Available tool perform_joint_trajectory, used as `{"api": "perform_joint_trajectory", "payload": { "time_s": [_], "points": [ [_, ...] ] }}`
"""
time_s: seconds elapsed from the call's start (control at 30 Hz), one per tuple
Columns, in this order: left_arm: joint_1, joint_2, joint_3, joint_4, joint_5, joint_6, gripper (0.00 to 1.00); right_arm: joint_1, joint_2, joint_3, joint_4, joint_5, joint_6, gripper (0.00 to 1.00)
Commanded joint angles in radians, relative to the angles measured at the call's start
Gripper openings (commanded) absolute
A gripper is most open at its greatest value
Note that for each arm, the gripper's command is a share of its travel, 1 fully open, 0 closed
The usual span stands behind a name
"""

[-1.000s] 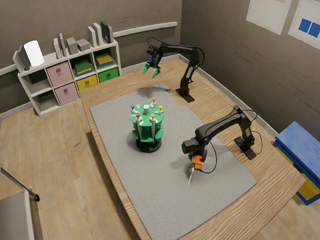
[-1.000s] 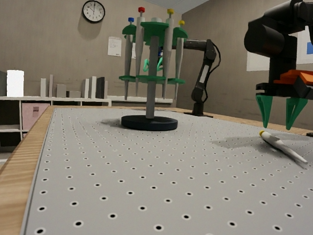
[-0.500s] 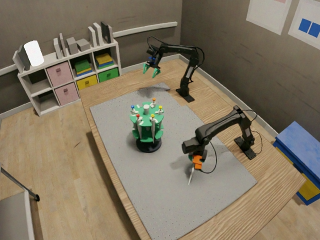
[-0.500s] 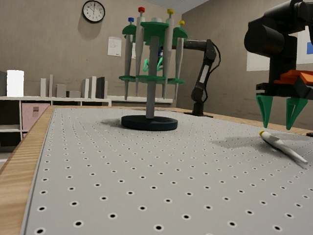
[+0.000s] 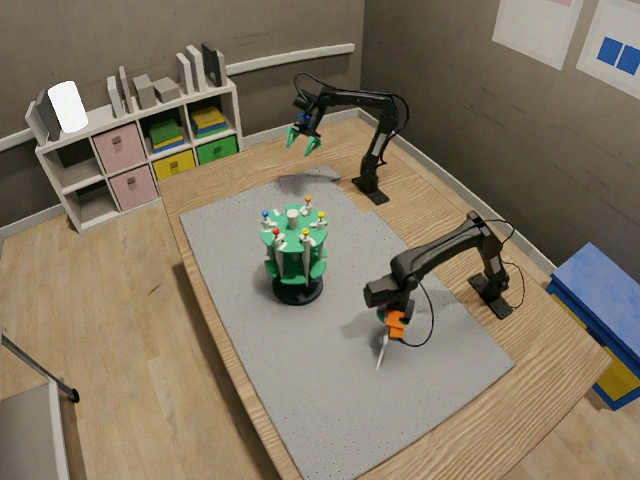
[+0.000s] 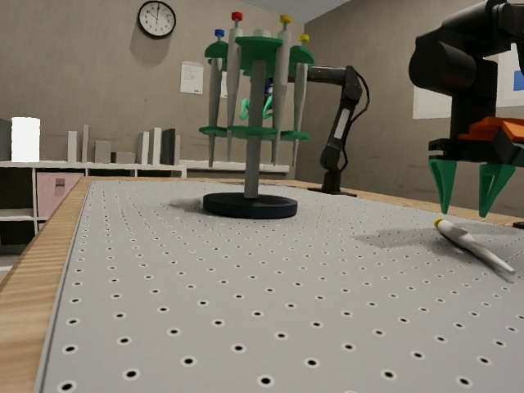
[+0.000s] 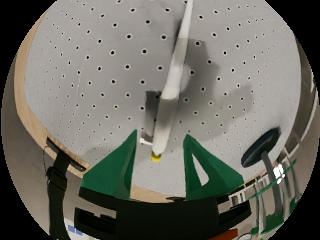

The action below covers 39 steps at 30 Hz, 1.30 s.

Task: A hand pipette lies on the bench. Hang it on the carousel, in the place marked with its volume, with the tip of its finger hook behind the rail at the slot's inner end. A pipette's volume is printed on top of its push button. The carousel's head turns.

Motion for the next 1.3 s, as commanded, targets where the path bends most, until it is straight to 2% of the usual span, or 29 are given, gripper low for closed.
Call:
{"api": "perform_joint_trajectory", "payload": {
  "time_s": [0.0,0.6,0.7,1.27],
  "points": [
    [-0.009,-0.033,0.045,-0.009,-0.013,-0.008,0.54,-0.011,0.01,0.01,0.009,-0.023,-0.011,1.0],
    [-0.009,-0.033,0.045,-0.009,-0.013,-0.008,0.54,-0.011,0.01,0.01,0.009,-0.023,-0.011,1.0],
    [-0.009,0.012,0.067,-0.023,-0.013,-0.008,0.54,-0.011,0.01,0.01,0.009,-0.023,-0.011,1.0],
    [-0.009,-0.004,0.095,-0.035,-0.013,-0.008,0.54,-0.011,0.01,0.01,0.009,-0.023,-0.011,1.0]
  ]
}}
